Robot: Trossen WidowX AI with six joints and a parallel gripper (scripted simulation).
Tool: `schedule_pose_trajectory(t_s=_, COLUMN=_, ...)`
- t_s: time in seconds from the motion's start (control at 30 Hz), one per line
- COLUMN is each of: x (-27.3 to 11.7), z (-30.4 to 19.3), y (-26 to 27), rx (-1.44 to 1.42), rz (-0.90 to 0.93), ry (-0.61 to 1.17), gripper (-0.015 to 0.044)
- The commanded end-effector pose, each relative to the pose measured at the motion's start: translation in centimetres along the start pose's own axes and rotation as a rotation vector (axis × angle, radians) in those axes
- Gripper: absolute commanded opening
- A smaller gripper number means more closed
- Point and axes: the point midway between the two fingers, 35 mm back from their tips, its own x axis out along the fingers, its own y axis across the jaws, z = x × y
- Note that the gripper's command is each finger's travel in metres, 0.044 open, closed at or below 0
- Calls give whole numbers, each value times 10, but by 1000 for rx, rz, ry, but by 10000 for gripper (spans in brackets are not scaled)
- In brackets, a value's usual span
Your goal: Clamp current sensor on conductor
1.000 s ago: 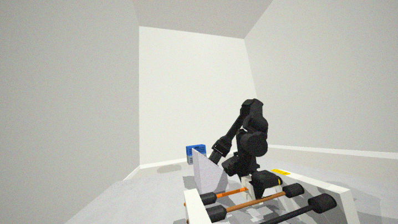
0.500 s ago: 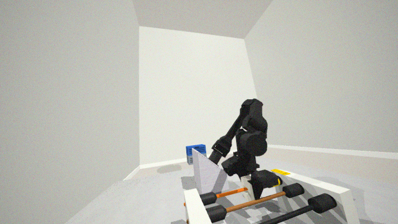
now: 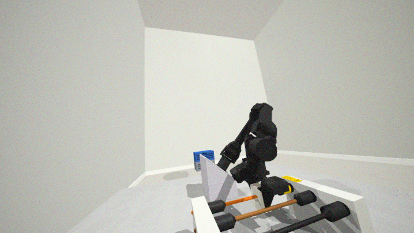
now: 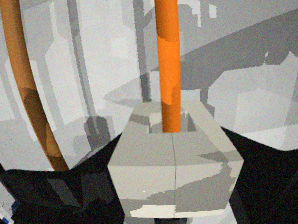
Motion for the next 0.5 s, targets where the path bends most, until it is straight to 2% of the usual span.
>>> schedule_pose_trajectory(t_s=0.0, x=-1, z=-1, y=0, rx=4, rz=66, ry=2, gripper=0)
schedule_pose_trajectory(t_s=0.47, x=2, z=-1, y=0, rx=4, rz=106, ry=3, gripper=0)
